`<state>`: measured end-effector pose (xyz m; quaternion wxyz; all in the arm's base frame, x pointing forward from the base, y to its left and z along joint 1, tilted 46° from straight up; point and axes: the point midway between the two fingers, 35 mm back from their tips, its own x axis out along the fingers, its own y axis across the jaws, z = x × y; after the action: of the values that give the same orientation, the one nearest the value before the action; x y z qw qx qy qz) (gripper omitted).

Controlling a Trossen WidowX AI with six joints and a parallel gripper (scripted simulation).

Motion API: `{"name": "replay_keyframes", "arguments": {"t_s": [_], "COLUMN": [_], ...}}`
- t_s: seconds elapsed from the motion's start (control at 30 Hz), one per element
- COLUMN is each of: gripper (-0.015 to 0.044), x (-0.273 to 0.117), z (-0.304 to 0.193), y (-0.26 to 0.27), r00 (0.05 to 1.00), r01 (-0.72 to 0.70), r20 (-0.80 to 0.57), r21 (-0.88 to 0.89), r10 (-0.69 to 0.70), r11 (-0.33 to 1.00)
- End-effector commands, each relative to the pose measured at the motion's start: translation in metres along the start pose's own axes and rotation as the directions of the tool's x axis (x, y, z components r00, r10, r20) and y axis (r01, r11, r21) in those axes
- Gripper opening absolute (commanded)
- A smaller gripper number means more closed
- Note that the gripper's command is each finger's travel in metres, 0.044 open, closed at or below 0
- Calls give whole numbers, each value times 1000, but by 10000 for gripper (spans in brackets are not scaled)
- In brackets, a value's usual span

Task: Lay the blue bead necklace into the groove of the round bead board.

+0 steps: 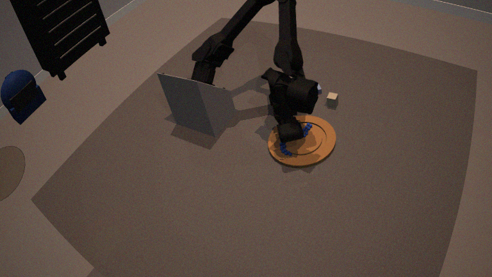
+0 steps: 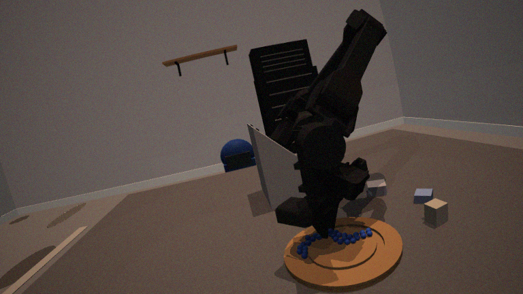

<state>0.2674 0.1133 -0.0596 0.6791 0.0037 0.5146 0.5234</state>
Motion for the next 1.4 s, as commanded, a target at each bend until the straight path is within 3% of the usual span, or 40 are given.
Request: {"name": "replay_keyframes", "arguments": {"t_s": [0.0, 0.5, 1.2, 1.37], "gripper": [0, 0, 0, 131], "x": [0, -14, -2, -5], "z": [0, 0, -2, -2], "y": [0, 1, 11, 10], "r00": [1000, 1000, 1000, 1000], "r01": [-1, -2, -3, 0], "r20": [0, 3, 3, 4], "r21": [-2, 3, 4, 0], "r10": [1, 2, 3, 0], "r11": [1000, 1000, 1000, 1000]}}
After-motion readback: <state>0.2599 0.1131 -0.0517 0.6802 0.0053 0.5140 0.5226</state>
